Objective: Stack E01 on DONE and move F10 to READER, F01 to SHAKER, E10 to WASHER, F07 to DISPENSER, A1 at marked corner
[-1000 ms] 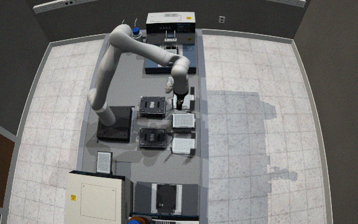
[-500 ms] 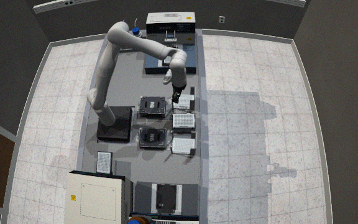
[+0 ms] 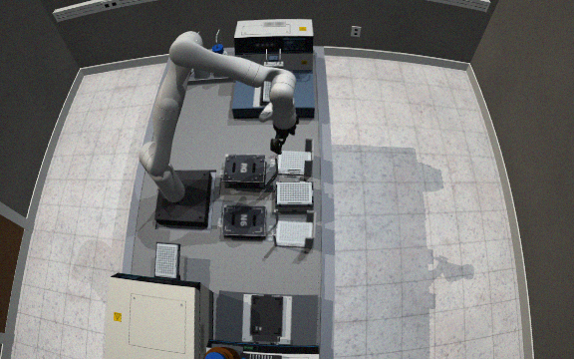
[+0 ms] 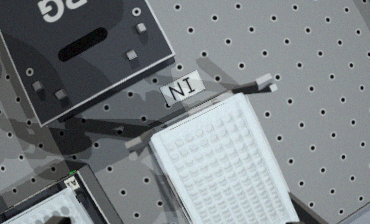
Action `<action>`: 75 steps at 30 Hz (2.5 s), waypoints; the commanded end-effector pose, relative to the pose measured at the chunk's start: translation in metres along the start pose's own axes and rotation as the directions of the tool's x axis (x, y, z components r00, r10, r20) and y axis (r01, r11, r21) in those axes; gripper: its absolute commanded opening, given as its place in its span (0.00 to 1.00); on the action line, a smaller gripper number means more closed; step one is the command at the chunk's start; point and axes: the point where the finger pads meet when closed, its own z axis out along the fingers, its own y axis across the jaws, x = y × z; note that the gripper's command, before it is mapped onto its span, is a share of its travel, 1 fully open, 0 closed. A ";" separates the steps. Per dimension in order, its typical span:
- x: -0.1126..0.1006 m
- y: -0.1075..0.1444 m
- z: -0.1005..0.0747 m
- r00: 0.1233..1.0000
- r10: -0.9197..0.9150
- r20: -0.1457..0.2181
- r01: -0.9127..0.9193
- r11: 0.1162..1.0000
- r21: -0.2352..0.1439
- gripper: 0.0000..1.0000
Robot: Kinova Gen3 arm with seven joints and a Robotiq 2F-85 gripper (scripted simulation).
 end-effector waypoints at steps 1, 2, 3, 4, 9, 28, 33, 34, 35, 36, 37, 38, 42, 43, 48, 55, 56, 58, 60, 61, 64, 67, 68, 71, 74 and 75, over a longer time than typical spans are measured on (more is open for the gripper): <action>0.010 0.008 0.001 1.000 -0.006 -0.001 0.006 1.000 0.010 1.00; 0.013 0.011 0.001 1.000 -0.006 -0.001 0.006 1.000 0.009 1.00; 0.015 0.013 0.001 1.000 -0.006 -0.001 0.006 1.000 0.008 1.00; 0.018 0.016 0.001 1.000 -0.007 -0.001 0.007 1.000 0.008 1.00; 0.029 0.027 0.001 1.000 -0.008 -0.003 0.008 1.000 0.007 1.00; 0.068 0.065 0.001 0.986 0.167 -0.004 -0.167 0.986 0.007 1.00; 0.074 0.073 0.000 0.957 0.292 -0.003 -0.292 0.957 0.003 1.00; 0.076 0.075 0.000 0.944 0.330 -0.003 -0.330 0.944 0.003 1.00; 0.078 0.077 0.000 0.939 0.343 -0.003 -0.343 0.939 0.003 1.00; 0.081 0.080 0.000 0.939 0.343 -0.003 -0.343 0.939 0.003 1.00; 0.083 0.082 0.000 0.939 0.343 -0.003 -0.343 0.939 0.003 1.00; 0.085 0.084 0.000 0.940 0.341 -0.001 -0.341 0.940 0.005 1.00; 0.097 0.094 0.001 0.942 0.337 -0.004 -0.336 0.942 0.007 1.00; 0.100 0.096 0.001 0.942 0.337 -0.004 -0.337 0.942 0.007 1.00; 0.108 0.106 0.000 0.925 0.381 -0.003 -0.381 0.925 0.004 1.00; 0.120 0.118 0.000 0.865 0.501 -0.003 -0.501 0.865 0.004 1.00; 0.122 0.120 0.000 0.865 0.501 -0.003 -0.501 0.865 0.004 1.00; 0.128 0.124 0.001 0.868 0.497 -0.002 -0.497 0.868 0.007 1.00; 0.134 0.130 0.001 0.869 0.495 -0.003 -0.495 0.869 0.008 1.00; 0.136 0.132 0.001 0.869 0.496 -0.004 -0.496 0.869 0.008 1.00; 0.143 0.139 0.001 0.868 0.496 -0.004 -0.496 0.868 0.008 1.00; 0.146 0.141 0.002 0.868 0.496 -0.004 -0.496 0.868 0.008 1.00; 0.145 0.144 0.000 0.845 0.535 -0.002 -0.535 0.845 0.005 1.00; 0.151 0.152 0.000 0.775 0.632 -0.002 -0.632 0.775 0.005 1.00; 0.157 0.160 0.000 0.765 0.644 -0.002 -0.644 0.765 0.005 1.00; 0.160 0.163 0.001 0.766 0.642 -0.003 -0.642 0.766 0.006 1.00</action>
